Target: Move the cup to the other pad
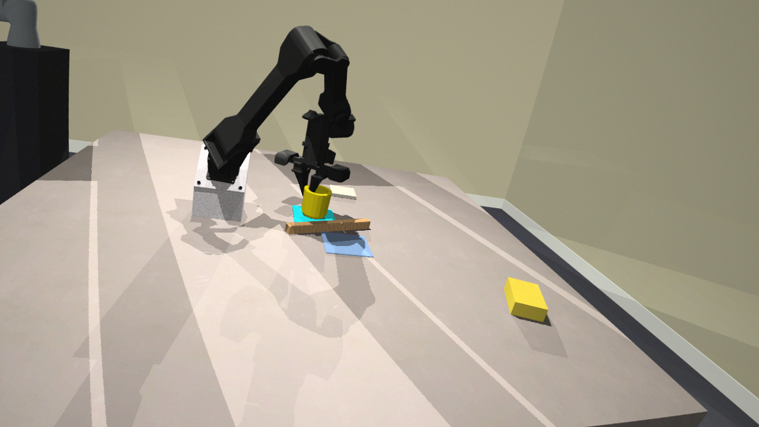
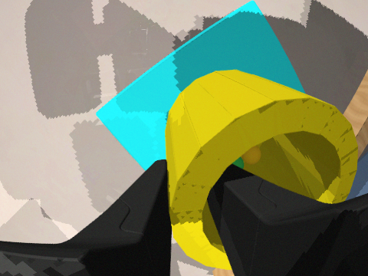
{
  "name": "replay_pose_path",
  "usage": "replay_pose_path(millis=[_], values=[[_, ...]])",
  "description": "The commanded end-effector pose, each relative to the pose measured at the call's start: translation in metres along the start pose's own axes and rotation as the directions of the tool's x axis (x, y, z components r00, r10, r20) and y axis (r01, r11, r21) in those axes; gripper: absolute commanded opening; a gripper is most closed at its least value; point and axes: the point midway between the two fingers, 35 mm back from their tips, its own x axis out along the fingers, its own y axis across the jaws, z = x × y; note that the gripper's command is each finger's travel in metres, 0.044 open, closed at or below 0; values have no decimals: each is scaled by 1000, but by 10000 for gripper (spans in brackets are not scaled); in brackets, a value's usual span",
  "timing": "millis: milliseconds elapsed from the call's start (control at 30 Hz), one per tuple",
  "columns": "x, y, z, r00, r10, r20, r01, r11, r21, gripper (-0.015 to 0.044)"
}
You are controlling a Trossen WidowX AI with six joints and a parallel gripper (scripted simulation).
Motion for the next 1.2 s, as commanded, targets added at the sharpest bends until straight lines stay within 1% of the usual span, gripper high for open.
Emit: replay_pose_path(millis=[0, 333, 1167], values=[[0, 0, 0, 1000, 0, 0, 0, 1000, 1, 146], [-4, 0, 1, 1000, 0, 0, 0, 1000, 0, 146], [-43, 2, -1, 1000, 0, -4, 0, 1000, -9, 146]])
